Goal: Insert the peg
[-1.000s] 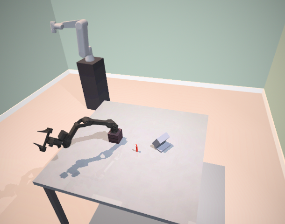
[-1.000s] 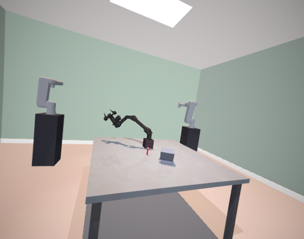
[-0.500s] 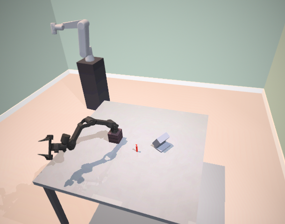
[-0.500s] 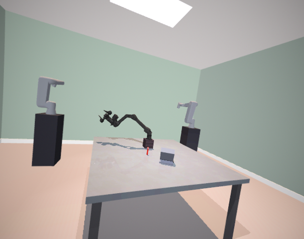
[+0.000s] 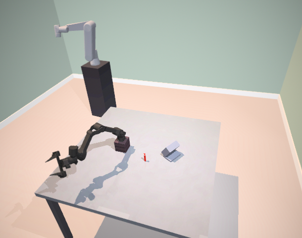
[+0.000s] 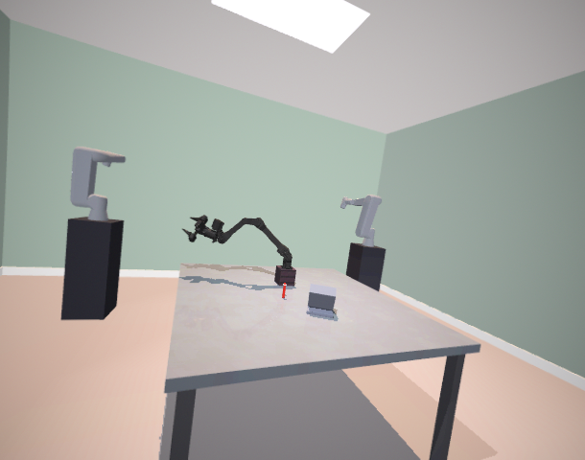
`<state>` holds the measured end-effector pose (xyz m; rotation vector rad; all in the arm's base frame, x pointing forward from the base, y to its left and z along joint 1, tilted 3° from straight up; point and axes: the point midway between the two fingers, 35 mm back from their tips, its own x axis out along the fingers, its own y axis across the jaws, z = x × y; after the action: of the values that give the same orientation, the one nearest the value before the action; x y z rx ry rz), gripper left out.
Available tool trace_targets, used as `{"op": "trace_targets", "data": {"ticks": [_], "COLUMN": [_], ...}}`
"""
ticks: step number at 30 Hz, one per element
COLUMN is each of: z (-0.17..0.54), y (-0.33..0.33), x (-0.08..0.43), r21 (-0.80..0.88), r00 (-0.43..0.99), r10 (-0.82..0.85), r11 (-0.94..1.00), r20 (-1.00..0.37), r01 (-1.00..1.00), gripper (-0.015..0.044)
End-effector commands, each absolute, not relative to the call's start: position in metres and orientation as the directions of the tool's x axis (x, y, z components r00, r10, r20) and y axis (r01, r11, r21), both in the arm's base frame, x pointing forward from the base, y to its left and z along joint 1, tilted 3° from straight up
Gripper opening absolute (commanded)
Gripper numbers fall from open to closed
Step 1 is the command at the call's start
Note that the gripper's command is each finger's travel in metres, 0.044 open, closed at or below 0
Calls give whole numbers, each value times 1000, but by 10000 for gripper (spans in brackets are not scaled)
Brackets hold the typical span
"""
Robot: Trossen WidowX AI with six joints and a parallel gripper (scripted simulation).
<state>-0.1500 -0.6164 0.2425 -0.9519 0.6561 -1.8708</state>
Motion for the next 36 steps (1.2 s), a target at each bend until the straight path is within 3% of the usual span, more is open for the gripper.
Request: {"op": "trace_targets", "data": {"ticks": [1, 18, 36], "z": [234, 200, 162], "y": [-624, -623, -575], "x": [-113, 21, 151], "r21": [-757, -742, -657], "r00": [-241, -28, 188], "r10": [-931, -999, -953], "r11": [-364, -36, 299], "r20": [274, 23, -236], "r01": [542, 670, 692], "gripper": [440, 440, 440]}}
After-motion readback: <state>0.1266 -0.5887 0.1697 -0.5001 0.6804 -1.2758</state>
